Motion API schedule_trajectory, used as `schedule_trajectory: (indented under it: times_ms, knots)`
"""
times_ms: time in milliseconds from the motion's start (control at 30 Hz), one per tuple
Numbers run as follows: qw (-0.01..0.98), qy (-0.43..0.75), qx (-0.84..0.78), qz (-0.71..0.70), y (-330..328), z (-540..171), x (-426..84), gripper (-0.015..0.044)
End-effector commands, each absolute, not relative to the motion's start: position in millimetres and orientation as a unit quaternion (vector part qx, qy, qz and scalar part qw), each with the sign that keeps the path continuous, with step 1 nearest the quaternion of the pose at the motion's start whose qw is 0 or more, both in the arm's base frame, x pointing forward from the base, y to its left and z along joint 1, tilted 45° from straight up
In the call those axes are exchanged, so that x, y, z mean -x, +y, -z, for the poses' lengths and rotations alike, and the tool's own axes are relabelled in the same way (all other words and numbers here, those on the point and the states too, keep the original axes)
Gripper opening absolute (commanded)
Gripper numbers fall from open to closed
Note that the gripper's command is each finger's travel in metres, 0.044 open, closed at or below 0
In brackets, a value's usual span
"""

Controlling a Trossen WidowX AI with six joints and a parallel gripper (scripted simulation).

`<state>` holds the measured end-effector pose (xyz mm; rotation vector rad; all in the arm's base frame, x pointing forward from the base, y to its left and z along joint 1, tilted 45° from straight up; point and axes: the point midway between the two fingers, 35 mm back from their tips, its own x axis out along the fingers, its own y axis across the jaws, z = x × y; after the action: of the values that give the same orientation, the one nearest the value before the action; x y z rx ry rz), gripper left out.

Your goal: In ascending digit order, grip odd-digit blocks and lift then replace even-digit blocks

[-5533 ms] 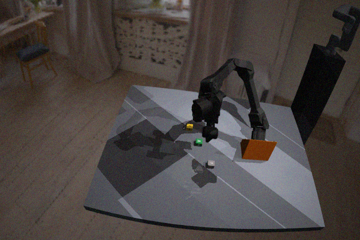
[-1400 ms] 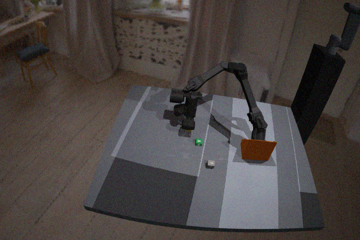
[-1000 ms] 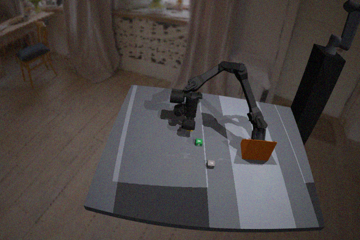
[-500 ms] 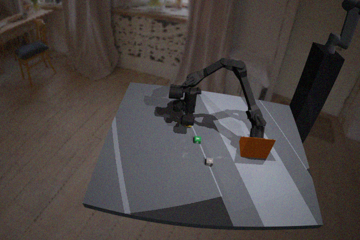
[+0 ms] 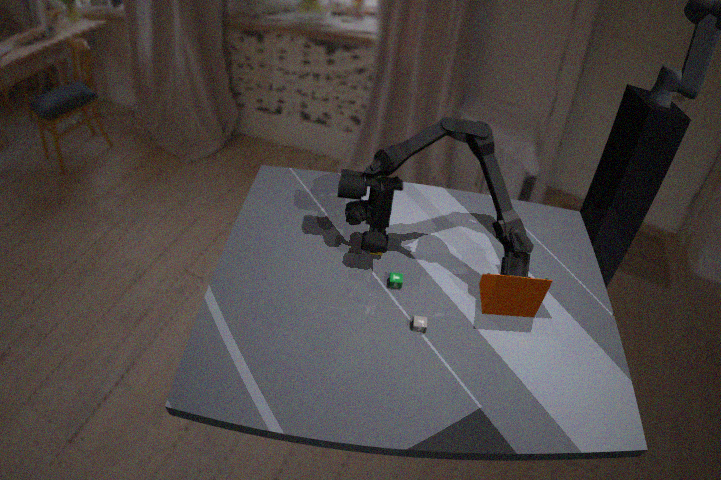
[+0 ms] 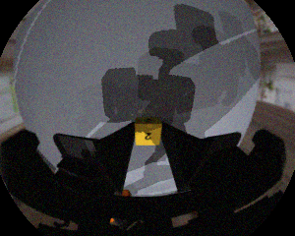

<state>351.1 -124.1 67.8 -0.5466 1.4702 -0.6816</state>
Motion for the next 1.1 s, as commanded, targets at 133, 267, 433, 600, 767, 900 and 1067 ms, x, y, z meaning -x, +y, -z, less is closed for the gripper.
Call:
schedule_trajectory:
  times_ms: [133, 267, 433, 600, 767, 900, 1067]
  knots:
    - [0.654, 0.651, 0.243, 0.3, -130, -61, -350, 0.012]
    - [0.654, 0.651, 0.243, 0.3, -130, -61, -350, 0.012]
    - [0.654, 0.651, 0.243, 0.3, -130, -61, -350, 0.0173]
    - [0.654, 0.651, 0.243, 0.3, -130, -61, -350, 0.0304]
    - [0.654, 0.651, 0.243, 0.3, -130, -61, -350, 0.04]
    - [0.654, 0.651, 0.243, 0.299, -112, -79, -351, 0.04]
    - [0.654, 0.651, 0.243, 0.299, -104, -87, -351, 0.04]
